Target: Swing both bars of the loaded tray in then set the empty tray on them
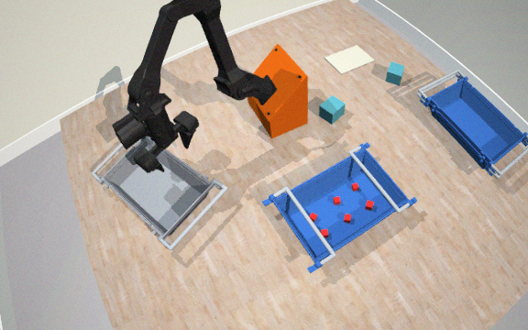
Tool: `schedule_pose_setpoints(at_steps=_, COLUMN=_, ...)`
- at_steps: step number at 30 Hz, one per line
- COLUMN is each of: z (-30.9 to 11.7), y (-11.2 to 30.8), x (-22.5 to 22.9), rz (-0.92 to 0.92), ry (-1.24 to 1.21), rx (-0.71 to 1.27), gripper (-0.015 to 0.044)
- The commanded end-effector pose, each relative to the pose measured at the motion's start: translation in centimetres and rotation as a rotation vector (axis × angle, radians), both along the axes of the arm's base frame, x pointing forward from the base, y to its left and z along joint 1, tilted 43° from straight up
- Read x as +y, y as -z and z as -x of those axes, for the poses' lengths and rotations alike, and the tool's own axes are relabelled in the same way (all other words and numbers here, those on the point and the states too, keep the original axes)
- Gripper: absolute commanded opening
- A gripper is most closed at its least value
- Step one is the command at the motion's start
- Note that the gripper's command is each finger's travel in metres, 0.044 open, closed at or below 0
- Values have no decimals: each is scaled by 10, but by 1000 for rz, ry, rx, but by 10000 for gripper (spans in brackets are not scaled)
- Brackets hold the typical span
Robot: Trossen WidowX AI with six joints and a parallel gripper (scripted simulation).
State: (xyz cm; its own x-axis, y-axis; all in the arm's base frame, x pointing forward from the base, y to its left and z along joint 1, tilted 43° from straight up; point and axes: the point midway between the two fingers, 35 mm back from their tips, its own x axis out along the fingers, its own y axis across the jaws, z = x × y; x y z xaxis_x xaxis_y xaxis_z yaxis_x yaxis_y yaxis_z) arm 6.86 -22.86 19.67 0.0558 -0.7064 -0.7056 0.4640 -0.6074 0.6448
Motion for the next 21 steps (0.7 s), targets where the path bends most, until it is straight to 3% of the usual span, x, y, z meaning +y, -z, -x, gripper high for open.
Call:
schedule_pose_setpoints(at_steps=1, z=-1, y=16, x=-12, rz=-12, ry=-5, rx=7, gripper=440)
schedule_pose_setpoints(at_steps=13, z=1, y=37, x=-28, rz=-11, ry=-5, rx=9, gripper=440)
schedule_pose_setpoints(at_steps=21, z=1, y=37, x=-28, rz=-11, ry=-5, rx=9, gripper=323)
